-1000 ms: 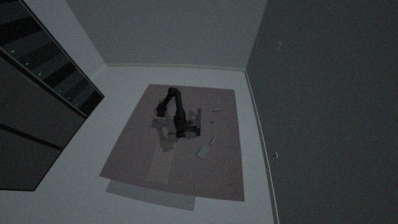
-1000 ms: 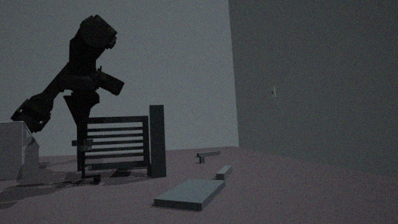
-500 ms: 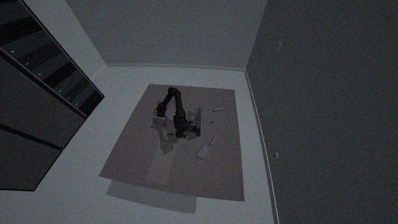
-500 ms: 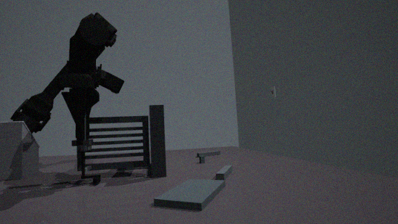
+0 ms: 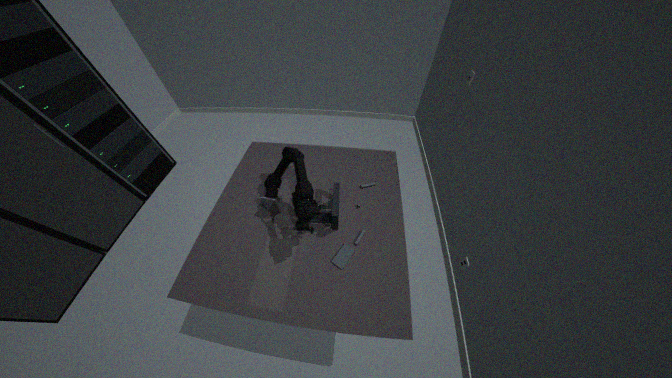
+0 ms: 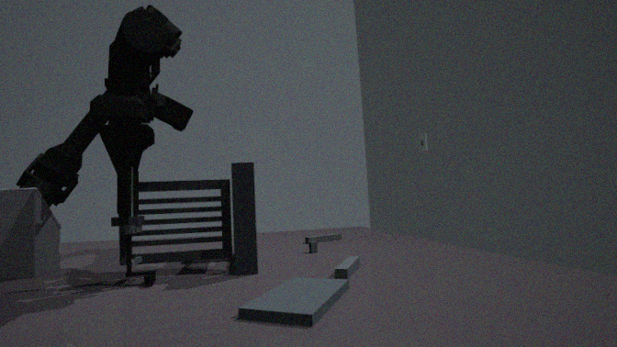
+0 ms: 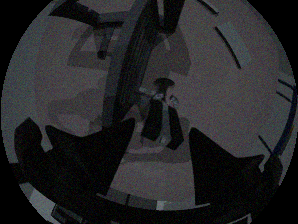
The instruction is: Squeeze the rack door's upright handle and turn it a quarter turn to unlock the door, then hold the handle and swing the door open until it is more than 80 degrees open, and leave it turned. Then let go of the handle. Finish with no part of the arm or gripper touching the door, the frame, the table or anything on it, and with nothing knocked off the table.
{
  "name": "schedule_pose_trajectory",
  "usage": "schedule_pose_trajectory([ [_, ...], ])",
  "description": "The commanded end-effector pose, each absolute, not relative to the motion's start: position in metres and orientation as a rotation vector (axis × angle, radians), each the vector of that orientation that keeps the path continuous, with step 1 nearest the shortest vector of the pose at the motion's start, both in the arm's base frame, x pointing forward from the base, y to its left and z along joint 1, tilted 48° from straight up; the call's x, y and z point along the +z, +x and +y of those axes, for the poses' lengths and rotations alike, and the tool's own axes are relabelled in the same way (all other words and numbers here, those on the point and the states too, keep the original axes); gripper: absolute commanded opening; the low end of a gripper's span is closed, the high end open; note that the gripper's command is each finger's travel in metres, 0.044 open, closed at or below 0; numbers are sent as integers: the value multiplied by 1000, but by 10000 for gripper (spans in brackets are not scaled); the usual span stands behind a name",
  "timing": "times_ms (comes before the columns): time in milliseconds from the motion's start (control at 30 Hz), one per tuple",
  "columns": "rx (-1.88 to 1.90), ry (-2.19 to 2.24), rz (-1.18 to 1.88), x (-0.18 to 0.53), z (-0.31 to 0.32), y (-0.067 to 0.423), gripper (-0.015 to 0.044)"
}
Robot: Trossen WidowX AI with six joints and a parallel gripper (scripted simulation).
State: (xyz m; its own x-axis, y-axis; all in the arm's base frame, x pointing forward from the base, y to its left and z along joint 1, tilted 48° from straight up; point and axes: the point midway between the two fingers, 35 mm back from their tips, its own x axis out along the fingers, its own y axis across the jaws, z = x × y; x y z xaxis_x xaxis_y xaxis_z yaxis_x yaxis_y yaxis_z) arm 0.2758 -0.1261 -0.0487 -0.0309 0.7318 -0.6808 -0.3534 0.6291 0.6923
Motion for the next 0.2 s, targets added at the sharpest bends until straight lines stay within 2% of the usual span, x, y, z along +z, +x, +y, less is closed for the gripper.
schedule_pose_trajectory([
  [0, 898, 344, 1336, -44, -133, 277, 280],
  [167, 898, 344, 1337, -39, -139, 277, 280],
])
